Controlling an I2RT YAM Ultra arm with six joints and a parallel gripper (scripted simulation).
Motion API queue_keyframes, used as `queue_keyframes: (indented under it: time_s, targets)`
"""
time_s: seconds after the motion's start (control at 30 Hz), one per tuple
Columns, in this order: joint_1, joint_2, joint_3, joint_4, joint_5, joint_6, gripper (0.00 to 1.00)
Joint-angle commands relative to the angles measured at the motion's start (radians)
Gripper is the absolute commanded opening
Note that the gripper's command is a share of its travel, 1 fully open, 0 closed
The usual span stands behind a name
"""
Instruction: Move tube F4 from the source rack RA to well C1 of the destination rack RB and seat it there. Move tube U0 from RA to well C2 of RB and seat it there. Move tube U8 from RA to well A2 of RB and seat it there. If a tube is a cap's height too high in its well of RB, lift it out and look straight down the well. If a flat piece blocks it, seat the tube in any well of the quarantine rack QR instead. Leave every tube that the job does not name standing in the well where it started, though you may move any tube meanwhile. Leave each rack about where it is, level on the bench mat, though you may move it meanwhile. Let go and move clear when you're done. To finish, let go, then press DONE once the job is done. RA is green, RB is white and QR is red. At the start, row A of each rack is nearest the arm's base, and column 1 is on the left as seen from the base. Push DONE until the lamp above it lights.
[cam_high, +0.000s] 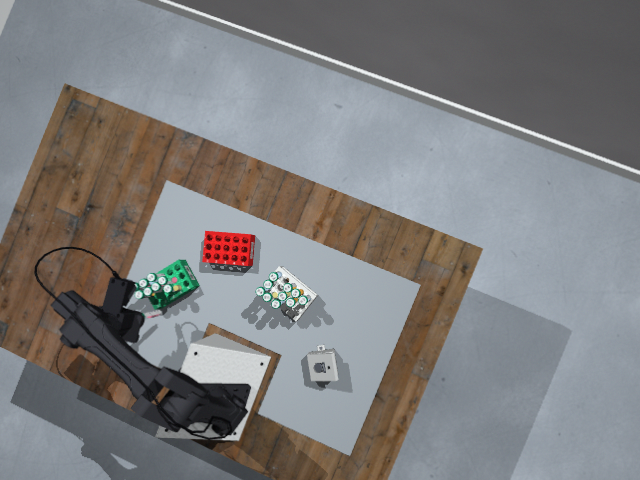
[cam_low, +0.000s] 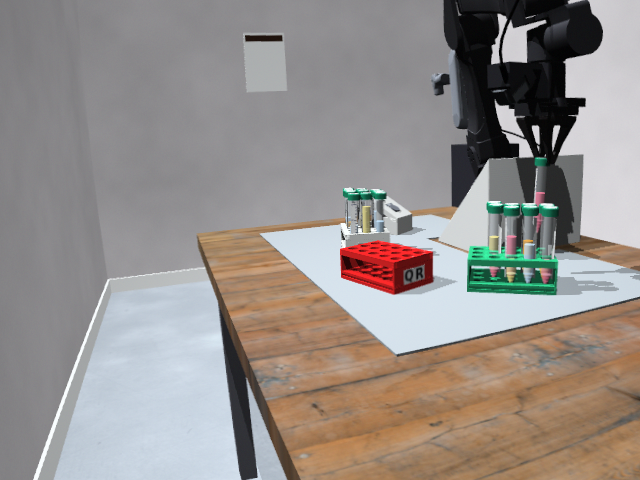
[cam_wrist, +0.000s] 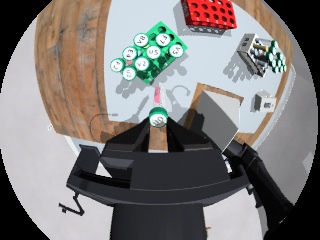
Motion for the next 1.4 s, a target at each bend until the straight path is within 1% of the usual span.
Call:
queue_keyframes:
  time_s: [0.0, 0.07, 0.13, 0.17, 0.2, 0.57, 0.63, 0.67, 0.7, 0.87, 0.9, 1.0, 1.13, 1.23, 1.27, 1.37]
  targets:
    - [0.027, -0.049, -0.033, 0.029, -0.007, 0.014, 0.00]
    - [0.027, -0.049, -0.033, 0.029, -0.007, 0.014, 0.00]
    - [0.031, -0.062, -0.049, 0.033, -0.006, 0.016, 0.00]
    - [0.023, -0.068, -0.054, 0.032, 0.010, 0.002, 0.00]
    - [-0.003, -0.074, -0.059, 0.033, 0.016, -0.008, 0.00]
    - [-0.089, -0.134, -0.098, 0.024, 0.075, -0.070, 0.00]
    - [-0.089, -0.134, -0.098, 0.024, 0.075, -0.070, 0.00]
    - [-0.087, -0.141, -0.083, 0.021, 0.081, -0.078, 0.00]
    - [-0.105, -0.145, -0.101, 0.016, 0.086, -0.084, 0.00]
    - [-0.144, -0.169, -0.113, -0.004, 0.112, -0.114, 0.00]
    - [-0.152, -0.175, -0.102, -0.004, 0.118, -0.120, 0.00]
    - [-0.175, -0.187, -0.117, -0.010, 0.133, -0.140, 0.00]
    - [-0.207, -0.204, -0.118, -0.016, 0.155, -0.166, 0.00]
    - [-0.204, -0.209, -0.117, -0.018, 0.161, -0.174, 0.00]
    - [-0.224, -0.213, -0.118, -0.019, 0.166, -0.180, 0.00]
    - [-0.247, -0.225, -0.116, -0.024, 0.181, -0.198, 0.00]
